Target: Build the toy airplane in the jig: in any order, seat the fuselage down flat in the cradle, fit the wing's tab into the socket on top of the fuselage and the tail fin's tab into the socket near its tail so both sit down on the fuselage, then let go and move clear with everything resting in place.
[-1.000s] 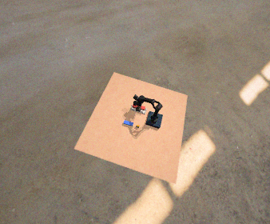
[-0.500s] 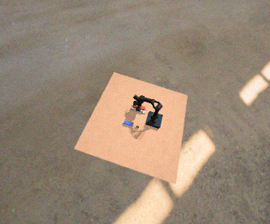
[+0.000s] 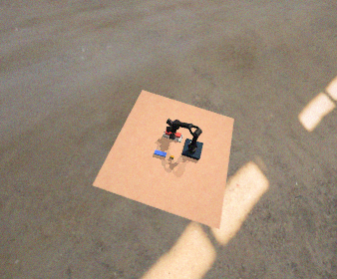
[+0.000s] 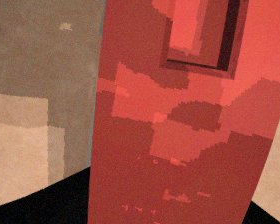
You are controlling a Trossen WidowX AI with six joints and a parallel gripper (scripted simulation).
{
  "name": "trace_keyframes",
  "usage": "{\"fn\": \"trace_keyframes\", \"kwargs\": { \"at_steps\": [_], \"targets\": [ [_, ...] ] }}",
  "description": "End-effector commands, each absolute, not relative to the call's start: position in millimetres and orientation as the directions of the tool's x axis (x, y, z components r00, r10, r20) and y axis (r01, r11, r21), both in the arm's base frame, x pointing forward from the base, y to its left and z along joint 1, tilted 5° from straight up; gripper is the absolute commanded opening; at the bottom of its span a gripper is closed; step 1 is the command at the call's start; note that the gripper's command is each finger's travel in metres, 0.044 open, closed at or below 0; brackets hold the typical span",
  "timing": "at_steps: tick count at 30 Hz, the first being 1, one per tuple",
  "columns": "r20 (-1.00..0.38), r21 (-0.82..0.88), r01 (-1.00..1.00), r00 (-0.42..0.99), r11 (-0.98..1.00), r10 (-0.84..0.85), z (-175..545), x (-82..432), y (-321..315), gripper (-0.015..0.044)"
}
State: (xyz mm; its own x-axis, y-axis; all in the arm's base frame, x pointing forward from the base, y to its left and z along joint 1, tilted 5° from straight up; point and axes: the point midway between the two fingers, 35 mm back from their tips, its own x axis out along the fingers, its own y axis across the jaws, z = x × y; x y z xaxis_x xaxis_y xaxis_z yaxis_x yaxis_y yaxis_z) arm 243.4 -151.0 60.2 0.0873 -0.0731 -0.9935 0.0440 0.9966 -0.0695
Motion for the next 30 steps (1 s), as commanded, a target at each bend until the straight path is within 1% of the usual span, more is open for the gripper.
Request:
{"fn": "trace_keyframes", "kwargs": {
  "at_steps": [1, 16, 21, 26, 30],
  "targets": [
    [-0.994, -0.064, 0.039, 0.086, 0.997, -0.067, 51.9, 244.3, -150.7, 0.0196],
    [-0.994, -0.064, 0.039, 0.086, 0.997, -0.067, 35.2, 245.3, -151.2, 0.0196],
    [-0.994, -0.068, 0.044, 0.084, 0.997, -0.071, 37.6, 244.6, -151.7, 0.0163],
    [-0.994, -0.068, 0.044, 0.084, 0.997, -0.071, 37.6, 244.6, -151.7, 0.0032],
    [-0.994, -0.068, 0.044, 0.084, 0.997, -0.071, 37.6, 244.6, -151.7, 0.0137]
  ]
}}
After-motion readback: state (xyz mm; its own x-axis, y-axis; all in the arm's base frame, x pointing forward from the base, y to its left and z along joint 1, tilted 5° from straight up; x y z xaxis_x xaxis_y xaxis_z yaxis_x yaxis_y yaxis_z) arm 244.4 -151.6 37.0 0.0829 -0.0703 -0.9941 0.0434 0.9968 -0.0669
